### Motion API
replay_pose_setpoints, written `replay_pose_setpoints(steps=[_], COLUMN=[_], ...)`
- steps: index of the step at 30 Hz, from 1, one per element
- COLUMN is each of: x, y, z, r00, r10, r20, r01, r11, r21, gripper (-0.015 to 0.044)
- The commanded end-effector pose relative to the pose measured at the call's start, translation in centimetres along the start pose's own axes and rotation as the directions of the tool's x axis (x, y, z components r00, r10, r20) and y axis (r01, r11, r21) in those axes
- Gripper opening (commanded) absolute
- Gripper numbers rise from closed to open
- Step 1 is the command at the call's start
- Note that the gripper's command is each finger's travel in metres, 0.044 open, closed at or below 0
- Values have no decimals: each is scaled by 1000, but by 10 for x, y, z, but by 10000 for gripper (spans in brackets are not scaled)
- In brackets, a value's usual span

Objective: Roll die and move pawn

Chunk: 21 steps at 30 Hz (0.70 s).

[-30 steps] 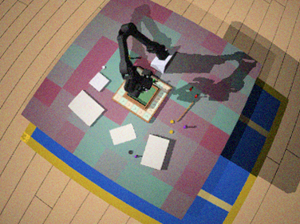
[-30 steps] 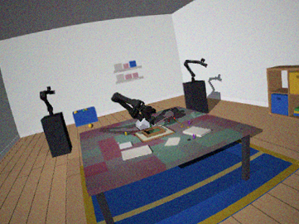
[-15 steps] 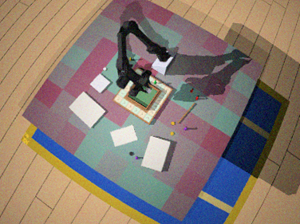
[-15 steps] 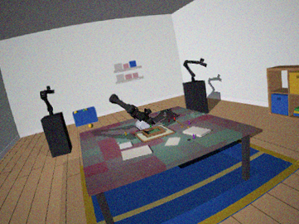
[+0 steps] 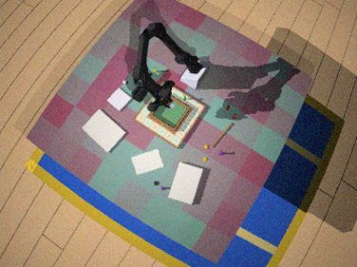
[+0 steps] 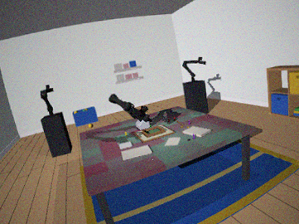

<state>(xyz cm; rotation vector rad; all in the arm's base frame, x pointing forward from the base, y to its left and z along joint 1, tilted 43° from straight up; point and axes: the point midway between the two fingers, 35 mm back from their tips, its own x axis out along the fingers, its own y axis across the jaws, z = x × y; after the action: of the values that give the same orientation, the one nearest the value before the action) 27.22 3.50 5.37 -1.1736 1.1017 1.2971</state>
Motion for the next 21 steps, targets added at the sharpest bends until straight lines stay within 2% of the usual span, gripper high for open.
replay_pose_setpoints(steps=[1, 4, 12, 16, 21], x=[-1, -1, -1, -24, -25], y=[-1, -1, -1, -1, 0], z=[0, 0, 0, 28, 30], r00=[1000, 1000, 1000, 1000, 1000], r10=[-3, -3, -3, 4, 12], r20=[0, 0, 0, 6, -10], r01=[3, 3, 3, -4, -12], r11=[1000, 1000, 1000, 1000, 1000], r21=[0, 0, 0, -5, -2], gripper=[0, 0, 210, 315, 440])
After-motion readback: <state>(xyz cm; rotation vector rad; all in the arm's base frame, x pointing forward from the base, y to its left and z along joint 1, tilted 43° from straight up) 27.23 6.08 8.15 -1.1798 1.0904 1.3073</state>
